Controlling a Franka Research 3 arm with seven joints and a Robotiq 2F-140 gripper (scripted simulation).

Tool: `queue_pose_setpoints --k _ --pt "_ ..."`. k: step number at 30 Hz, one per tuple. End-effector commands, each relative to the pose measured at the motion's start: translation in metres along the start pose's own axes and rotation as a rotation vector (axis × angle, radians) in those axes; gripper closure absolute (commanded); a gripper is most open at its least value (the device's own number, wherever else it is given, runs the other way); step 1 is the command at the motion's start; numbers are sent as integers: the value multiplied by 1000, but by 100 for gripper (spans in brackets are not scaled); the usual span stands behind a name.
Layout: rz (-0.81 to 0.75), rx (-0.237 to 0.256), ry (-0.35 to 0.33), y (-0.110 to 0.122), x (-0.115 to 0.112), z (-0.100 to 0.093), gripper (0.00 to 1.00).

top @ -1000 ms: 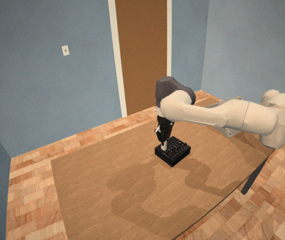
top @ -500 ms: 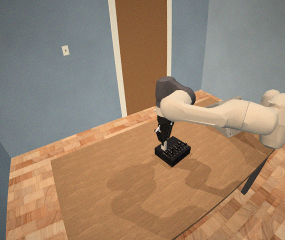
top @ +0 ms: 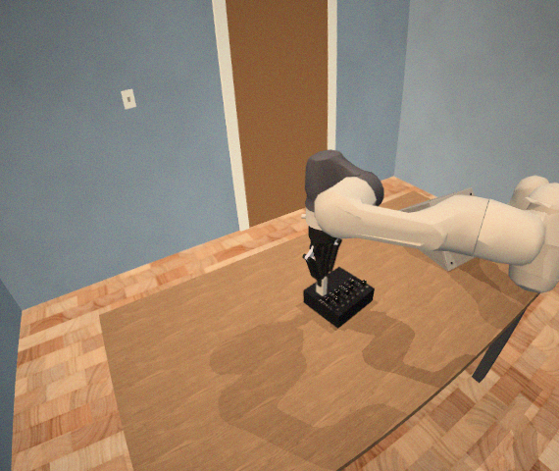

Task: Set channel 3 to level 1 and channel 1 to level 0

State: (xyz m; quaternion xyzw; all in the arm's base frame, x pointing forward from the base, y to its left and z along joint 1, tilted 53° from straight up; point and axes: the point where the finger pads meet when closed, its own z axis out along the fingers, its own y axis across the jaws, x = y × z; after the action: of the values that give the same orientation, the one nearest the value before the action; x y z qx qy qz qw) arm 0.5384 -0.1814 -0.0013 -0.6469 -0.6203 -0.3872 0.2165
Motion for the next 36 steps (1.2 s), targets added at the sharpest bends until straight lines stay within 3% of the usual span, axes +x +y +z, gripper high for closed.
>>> queue_pose_setpoints --k 1,36 --pt "3 0 0 1 0 3 100" --pt "3 0 0 1 0 13 100"
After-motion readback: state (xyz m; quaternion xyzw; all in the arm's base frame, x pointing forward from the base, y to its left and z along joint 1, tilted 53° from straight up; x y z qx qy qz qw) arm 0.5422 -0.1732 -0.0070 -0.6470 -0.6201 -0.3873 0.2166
